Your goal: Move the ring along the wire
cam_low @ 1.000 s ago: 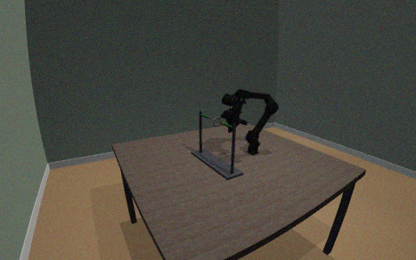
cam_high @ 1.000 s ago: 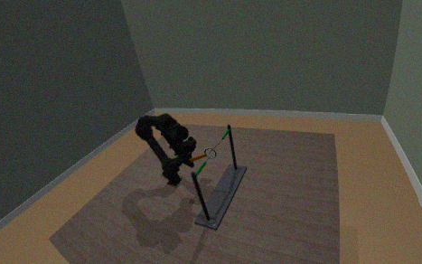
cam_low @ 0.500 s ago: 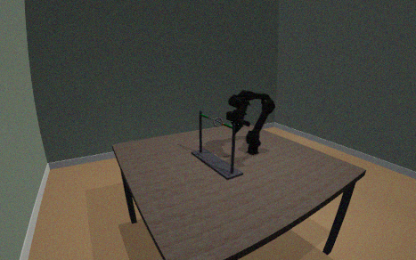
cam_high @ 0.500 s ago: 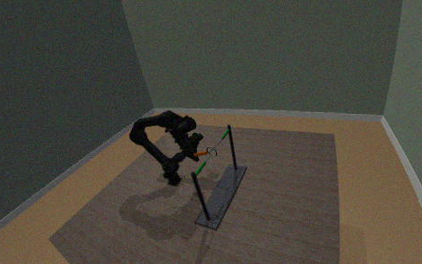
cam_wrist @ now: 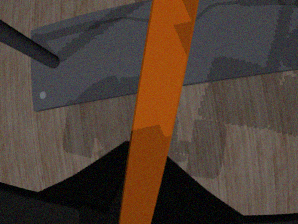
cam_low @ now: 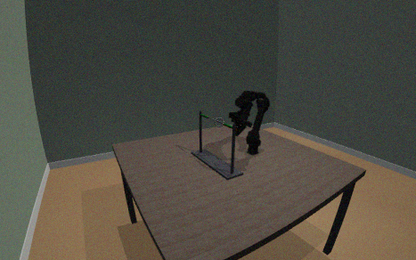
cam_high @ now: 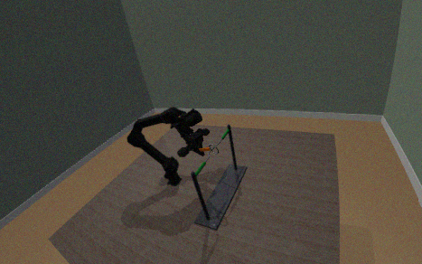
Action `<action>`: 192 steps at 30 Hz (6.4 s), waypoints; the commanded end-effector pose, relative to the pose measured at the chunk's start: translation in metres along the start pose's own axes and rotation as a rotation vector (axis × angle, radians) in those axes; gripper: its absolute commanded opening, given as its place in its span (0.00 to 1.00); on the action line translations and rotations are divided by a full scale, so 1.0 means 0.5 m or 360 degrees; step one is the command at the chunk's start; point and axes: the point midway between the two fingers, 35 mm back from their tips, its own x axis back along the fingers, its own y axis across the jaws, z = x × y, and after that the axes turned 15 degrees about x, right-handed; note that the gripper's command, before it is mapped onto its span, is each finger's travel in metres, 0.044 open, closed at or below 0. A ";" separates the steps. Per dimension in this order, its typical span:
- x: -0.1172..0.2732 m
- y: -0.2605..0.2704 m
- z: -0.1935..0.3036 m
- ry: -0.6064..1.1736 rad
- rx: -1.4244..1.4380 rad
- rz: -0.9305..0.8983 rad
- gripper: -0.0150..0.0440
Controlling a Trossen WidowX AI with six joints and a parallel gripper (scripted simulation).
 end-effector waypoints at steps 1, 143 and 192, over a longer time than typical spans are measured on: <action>0.000 0.014 -0.007 -0.0015 -0.0043 0.0003 0.00; -0.117 0.082 -0.007 -0.1025 0.0577 0.0033 0.53; -0.018 0.063 0.062 -0.1045 0.0598 0.0030 1.00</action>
